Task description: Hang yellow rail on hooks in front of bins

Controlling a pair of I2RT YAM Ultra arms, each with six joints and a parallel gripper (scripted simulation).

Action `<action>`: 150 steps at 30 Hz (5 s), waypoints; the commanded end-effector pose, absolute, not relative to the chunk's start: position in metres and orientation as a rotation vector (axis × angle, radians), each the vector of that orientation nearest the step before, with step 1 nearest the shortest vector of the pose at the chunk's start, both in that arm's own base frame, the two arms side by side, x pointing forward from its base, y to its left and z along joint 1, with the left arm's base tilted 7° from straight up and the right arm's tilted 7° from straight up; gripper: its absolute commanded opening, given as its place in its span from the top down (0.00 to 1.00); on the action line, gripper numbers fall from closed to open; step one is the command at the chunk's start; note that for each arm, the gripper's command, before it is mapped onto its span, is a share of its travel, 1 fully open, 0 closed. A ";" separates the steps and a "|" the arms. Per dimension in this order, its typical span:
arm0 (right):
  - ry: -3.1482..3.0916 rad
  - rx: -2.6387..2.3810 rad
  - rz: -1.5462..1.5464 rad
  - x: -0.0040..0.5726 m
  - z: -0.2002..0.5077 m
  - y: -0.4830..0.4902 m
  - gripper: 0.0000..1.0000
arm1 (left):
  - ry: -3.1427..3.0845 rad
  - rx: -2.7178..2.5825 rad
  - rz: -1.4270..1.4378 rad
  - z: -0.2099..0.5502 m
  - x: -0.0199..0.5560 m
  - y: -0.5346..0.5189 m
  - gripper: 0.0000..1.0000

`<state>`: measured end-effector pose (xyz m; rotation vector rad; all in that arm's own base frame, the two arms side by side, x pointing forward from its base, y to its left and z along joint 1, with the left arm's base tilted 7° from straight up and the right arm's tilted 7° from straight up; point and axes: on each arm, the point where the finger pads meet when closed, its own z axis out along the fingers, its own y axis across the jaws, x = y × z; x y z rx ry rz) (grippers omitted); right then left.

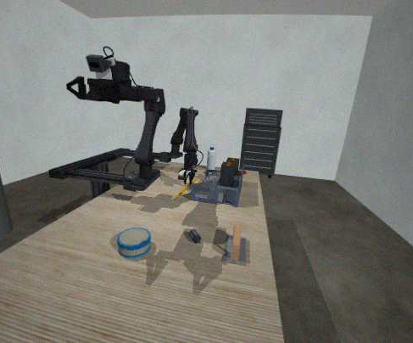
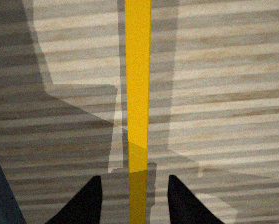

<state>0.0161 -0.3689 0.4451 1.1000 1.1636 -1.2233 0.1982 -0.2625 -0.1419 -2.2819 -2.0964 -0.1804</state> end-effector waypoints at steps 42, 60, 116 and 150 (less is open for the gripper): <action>1.136 1.111 -1.243 0.009 0.456 -0.362 0.00 | -2.098 -2.303 -0.178 -0.136 0.199 -0.263 0.64; 1.136 1.111 -1.243 0.009 0.456 -0.362 0.00 | -2.096 -2.315 -0.176 -0.135 0.198 -0.266 0.64; 1.136 1.111 -1.243 0.009 0.456 -0.362 0.00 | -2.097 -2.326 -0.170 -0.135 0.201 -0.279 0.64; 1.136 1.111 -1.243 0.009 0.456 -0.362 0.00 | -2.106 -2.277 -0.172 -0.143 0.197 -0.264 0.64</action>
